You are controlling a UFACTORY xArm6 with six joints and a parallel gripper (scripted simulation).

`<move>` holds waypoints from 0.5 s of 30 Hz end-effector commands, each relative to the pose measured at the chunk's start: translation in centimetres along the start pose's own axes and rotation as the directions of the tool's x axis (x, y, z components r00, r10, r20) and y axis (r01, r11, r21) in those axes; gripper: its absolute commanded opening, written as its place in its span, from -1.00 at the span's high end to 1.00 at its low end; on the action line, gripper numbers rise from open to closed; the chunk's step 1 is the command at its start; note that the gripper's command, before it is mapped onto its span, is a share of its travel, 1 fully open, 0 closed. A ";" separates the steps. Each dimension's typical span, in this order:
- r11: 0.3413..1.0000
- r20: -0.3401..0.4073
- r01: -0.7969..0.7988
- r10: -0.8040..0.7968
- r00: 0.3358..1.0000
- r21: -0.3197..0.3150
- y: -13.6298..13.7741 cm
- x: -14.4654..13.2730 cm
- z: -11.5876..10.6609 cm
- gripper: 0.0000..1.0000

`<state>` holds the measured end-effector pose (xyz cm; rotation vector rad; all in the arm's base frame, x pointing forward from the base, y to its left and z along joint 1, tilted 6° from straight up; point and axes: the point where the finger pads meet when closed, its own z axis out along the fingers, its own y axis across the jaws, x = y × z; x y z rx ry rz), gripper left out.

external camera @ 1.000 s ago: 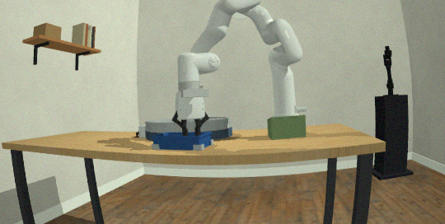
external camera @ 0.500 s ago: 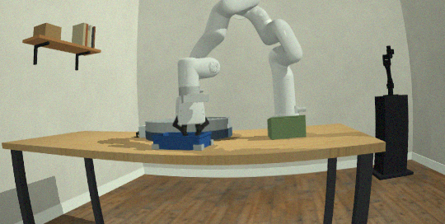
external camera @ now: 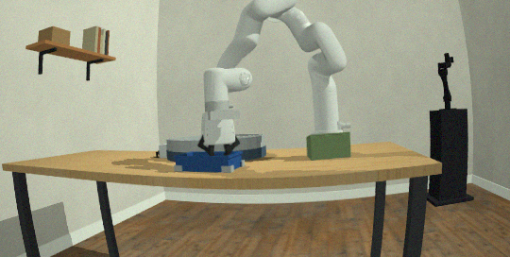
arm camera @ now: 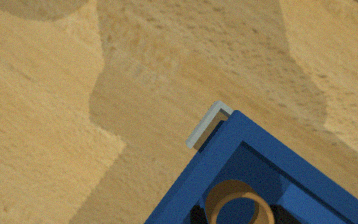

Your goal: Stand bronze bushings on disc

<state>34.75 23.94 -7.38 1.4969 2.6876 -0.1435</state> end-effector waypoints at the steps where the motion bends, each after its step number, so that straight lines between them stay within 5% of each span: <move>1: 1.000 0.000 0.000 0.000 1.000 -0.004 0.2 0.0 -0.1 0.18; 2: 1.000 0.000 0.000 0.000 1.000 -0.004 0.2 0.0 -0.1 0.18; 3: 1.000 0.000 0.000 0.000 1.000 -0.004 0.2 0.0 -0.1 1.00; 15: 1.000 0.000 0.000 0.000 1.000 -0.004 0.2 0.0 -0.1 1.00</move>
